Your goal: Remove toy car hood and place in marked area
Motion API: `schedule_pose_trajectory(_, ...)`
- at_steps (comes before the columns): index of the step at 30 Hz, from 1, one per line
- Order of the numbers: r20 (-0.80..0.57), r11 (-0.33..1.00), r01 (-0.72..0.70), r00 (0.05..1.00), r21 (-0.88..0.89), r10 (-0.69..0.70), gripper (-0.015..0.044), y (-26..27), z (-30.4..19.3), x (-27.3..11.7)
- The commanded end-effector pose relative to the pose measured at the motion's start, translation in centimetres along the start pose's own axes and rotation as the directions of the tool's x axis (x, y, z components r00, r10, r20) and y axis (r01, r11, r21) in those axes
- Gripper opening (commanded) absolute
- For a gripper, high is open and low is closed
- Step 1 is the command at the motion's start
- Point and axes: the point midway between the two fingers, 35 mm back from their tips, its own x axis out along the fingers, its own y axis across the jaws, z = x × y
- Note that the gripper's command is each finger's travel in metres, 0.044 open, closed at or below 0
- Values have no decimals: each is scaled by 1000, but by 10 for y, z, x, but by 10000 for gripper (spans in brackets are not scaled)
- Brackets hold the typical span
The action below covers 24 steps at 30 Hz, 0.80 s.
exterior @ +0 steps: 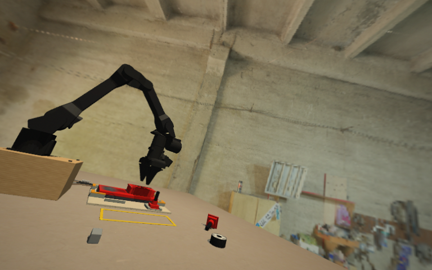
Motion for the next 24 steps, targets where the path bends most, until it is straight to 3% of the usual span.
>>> schedule_pose_trajectory(1, -6, 1000, -5, 1000, -1, 5, 440, 1, -1, 4)
schedule_pose_trajectory(24, -6, 1000, -5, 1000, -1, 5, 440, 1, -2, 17)
